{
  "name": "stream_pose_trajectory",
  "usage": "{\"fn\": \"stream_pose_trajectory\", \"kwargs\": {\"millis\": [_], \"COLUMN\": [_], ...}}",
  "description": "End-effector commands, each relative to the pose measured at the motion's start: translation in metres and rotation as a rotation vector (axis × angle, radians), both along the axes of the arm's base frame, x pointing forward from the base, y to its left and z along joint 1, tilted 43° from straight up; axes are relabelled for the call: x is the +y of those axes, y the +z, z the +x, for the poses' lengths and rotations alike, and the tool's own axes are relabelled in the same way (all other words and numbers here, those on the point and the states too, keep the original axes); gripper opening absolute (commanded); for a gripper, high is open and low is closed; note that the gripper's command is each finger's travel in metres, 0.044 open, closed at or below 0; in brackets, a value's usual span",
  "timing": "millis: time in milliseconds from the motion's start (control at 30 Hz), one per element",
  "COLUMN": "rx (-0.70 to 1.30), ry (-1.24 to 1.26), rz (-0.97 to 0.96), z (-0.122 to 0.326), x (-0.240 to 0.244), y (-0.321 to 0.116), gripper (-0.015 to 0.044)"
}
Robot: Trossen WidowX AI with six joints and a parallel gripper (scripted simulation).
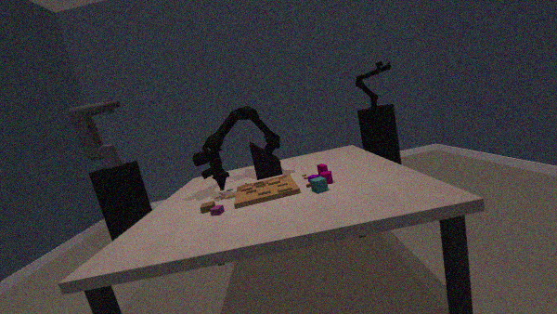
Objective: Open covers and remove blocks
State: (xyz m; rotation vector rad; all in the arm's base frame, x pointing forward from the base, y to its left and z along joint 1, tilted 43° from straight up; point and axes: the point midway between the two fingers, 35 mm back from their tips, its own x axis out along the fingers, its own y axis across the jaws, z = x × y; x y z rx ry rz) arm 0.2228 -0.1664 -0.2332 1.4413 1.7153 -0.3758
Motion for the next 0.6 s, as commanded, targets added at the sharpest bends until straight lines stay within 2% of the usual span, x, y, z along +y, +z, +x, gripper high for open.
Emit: {"fn": "stream_pose_trajectory", "kwargs": {"millis": [0,567], "rx": [-0.002,-0.002], "ry": [-0.006,-0.006], "rz": [0.001,0.003], "z": [0.0,-0.002], "x": [0.004,0.023], "y": [-0.004,-0.022], "gripper": [0.008,0.008]}}
